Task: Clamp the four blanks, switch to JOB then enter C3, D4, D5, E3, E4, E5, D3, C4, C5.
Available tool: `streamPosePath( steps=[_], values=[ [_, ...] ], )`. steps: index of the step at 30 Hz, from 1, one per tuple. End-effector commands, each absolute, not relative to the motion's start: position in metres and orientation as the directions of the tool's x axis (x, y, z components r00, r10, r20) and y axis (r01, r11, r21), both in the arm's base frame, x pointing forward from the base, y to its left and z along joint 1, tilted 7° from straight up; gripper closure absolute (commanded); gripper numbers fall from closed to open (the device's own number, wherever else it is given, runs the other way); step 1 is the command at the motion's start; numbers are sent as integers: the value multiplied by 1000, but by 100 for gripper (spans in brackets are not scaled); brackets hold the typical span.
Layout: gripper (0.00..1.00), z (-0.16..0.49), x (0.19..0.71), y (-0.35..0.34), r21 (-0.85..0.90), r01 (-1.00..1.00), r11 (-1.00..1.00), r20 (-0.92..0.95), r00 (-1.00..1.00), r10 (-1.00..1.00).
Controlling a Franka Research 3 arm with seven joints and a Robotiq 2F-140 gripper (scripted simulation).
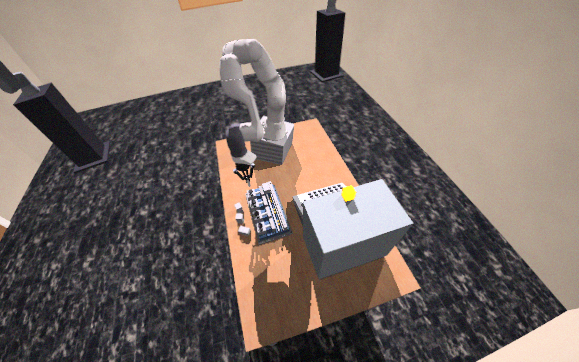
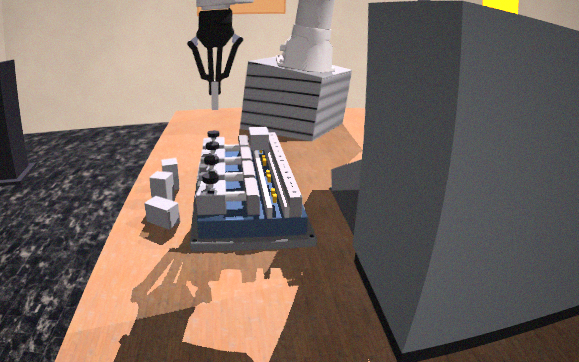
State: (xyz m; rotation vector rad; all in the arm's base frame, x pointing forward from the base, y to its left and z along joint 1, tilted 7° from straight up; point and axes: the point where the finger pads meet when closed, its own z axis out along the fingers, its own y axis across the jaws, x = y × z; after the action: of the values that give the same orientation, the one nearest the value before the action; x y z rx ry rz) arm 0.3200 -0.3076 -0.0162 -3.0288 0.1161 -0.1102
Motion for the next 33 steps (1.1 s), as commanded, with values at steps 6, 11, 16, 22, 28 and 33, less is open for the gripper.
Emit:
streamPosePath(
  steps=[6,11,16,22,28,33],
  values=[
    [100,-42,327,-309,-101,-105,-989,75,991,-113],
    [100,-54,329,-308,-101,-105,-989,75,991,-113],
    [100,-59,329,-308,-101,-105,-989,75,991,-113],
    [100,-63,330,-307,-101,-105,-989,75,991,-113],
    [100,-63,330,-307,-101,-105,-989,75,991,-113],
    [100,-63,330,-307,-101,-105,-989,75,991,-113]
  ],
)
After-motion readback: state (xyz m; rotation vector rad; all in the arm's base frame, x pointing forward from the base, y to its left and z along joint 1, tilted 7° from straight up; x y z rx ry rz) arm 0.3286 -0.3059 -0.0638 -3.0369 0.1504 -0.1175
